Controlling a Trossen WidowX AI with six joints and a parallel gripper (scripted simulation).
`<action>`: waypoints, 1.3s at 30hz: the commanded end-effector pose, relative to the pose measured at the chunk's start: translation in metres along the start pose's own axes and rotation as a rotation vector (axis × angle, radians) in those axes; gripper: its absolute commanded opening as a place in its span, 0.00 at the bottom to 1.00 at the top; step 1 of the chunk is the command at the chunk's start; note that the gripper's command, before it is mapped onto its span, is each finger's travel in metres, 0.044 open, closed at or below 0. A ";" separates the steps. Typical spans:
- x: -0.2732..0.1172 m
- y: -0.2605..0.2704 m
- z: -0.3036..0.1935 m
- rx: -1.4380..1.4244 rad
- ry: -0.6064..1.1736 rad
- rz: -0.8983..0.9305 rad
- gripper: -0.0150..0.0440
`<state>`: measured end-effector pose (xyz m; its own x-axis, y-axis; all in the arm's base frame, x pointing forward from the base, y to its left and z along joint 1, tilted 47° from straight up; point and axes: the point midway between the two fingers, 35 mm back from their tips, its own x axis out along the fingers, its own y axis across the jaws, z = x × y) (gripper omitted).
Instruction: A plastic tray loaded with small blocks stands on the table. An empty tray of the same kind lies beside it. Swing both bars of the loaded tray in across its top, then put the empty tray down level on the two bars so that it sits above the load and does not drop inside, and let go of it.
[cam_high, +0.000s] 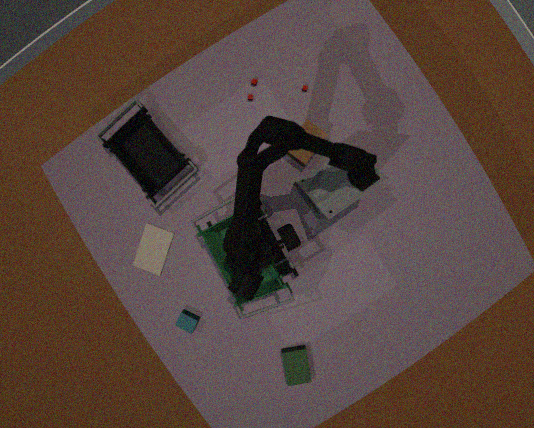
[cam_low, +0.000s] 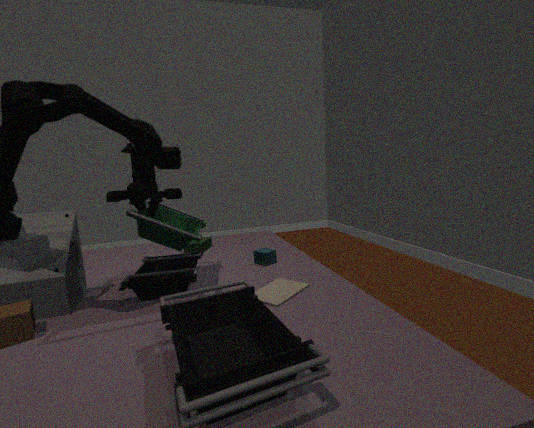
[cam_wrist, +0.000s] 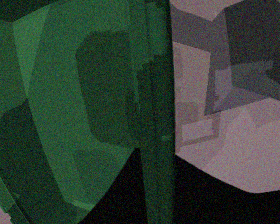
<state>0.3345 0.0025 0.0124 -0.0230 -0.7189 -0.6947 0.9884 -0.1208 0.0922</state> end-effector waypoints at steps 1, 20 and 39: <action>-0.005 0.001 -0.001 -0.001 -0.003 0.020 0.25; -0.005 0.000 0.000 -0.001 -0.003 0.020 0.25; 0.026 0.001 -0.001 -0.002 -0.001 0.020 0.25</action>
<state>0.3318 -0.0152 -0.0049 -0.0283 -0.7198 -0.6936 0.9885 -0.1233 0.0877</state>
